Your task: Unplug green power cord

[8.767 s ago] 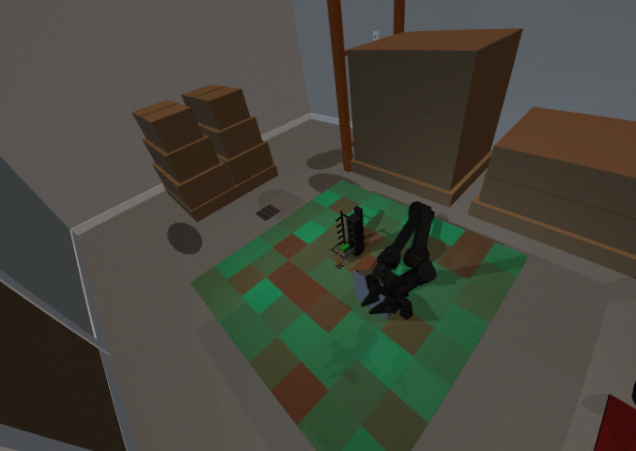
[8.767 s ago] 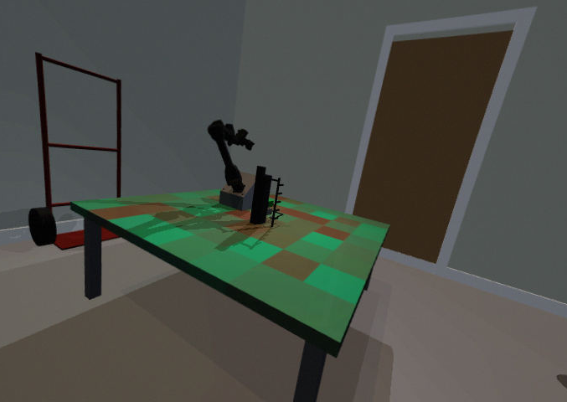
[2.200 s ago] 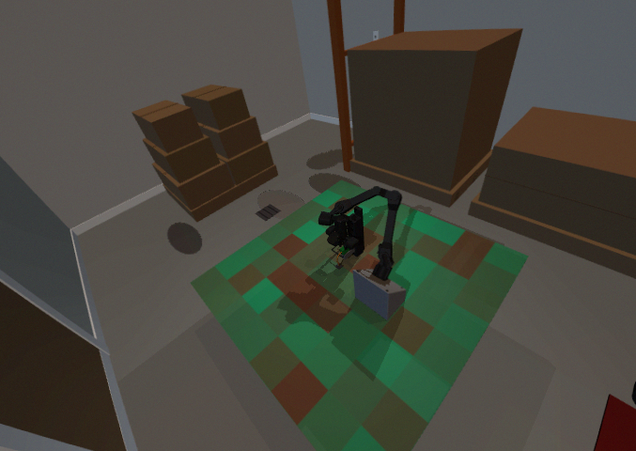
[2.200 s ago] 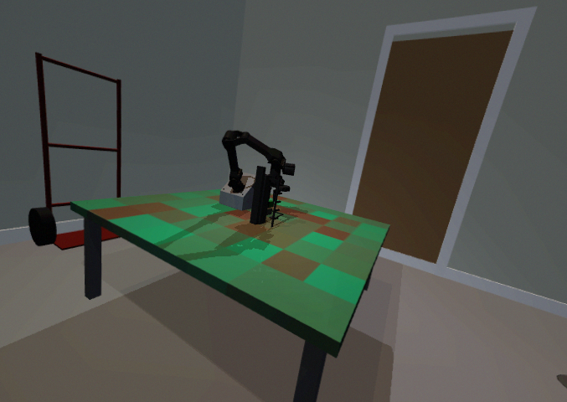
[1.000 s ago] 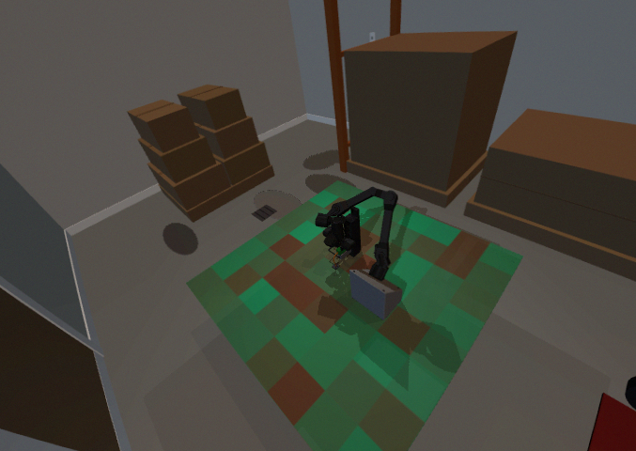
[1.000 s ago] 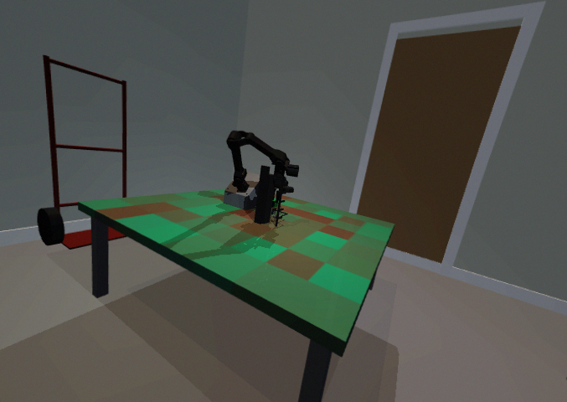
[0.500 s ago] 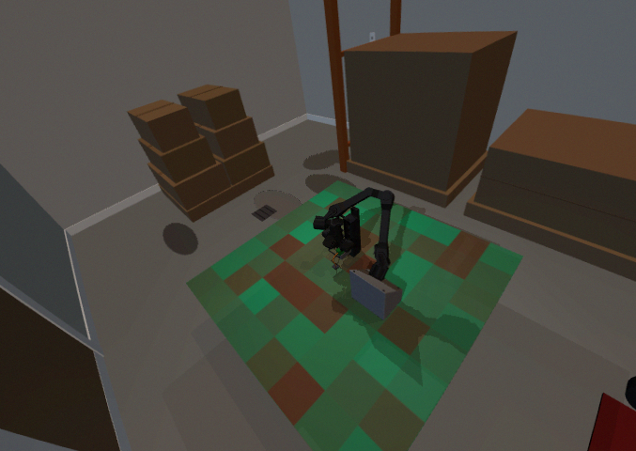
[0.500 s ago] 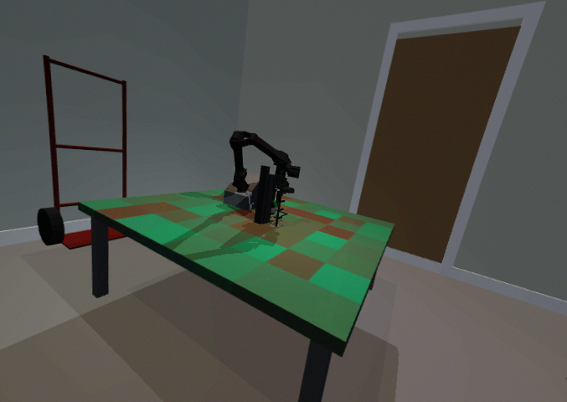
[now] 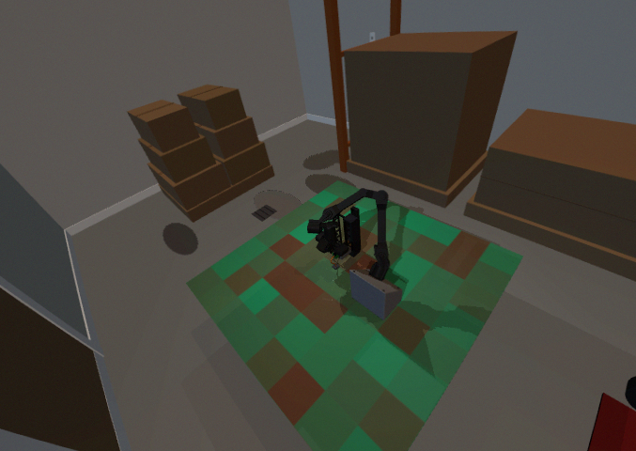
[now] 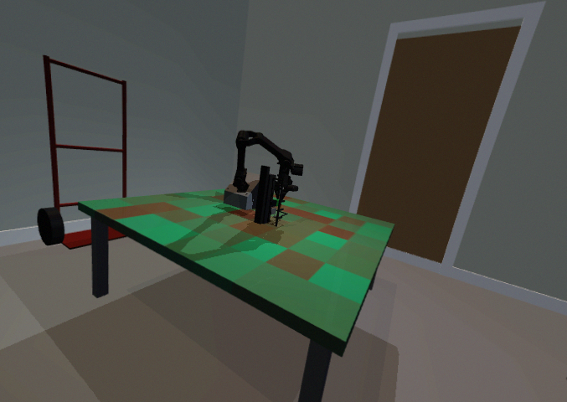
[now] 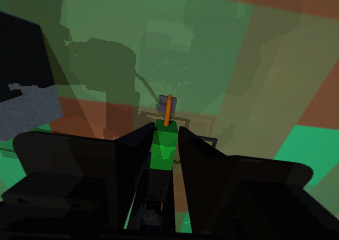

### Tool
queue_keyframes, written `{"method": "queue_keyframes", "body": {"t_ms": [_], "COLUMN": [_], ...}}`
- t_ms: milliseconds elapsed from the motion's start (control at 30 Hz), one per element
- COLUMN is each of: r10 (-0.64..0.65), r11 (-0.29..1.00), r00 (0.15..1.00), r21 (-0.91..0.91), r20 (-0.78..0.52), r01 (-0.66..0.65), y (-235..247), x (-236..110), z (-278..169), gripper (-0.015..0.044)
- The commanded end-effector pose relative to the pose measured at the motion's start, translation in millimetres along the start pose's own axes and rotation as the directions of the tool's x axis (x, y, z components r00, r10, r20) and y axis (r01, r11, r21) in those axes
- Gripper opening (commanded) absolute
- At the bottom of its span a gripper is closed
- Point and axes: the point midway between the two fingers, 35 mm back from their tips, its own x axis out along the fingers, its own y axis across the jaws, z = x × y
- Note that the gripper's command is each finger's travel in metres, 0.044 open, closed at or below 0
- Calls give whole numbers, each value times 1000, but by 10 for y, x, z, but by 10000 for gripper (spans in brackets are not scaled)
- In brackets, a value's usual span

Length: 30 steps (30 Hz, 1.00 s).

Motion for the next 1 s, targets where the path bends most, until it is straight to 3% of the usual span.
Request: {"method": "queue_keyframes", "body": {"t_ms": [0, 433, 600, 967], "r10": [-4, -4, -4, -4], "r11": [1000, 1000, 1000, 1000], "r00": [1000, 1000, 1000, 1000], "r21": [3, 3, 4, 4], "r20": [2, 4, 6, 6], "r01": [4, 4, 4, 4], "y": [2, -11, -2, 1], "x": [5, -26, -118, -121], "z": [-21, 107, 560, 582], "gripper": [105, 440, 440, 440]}}
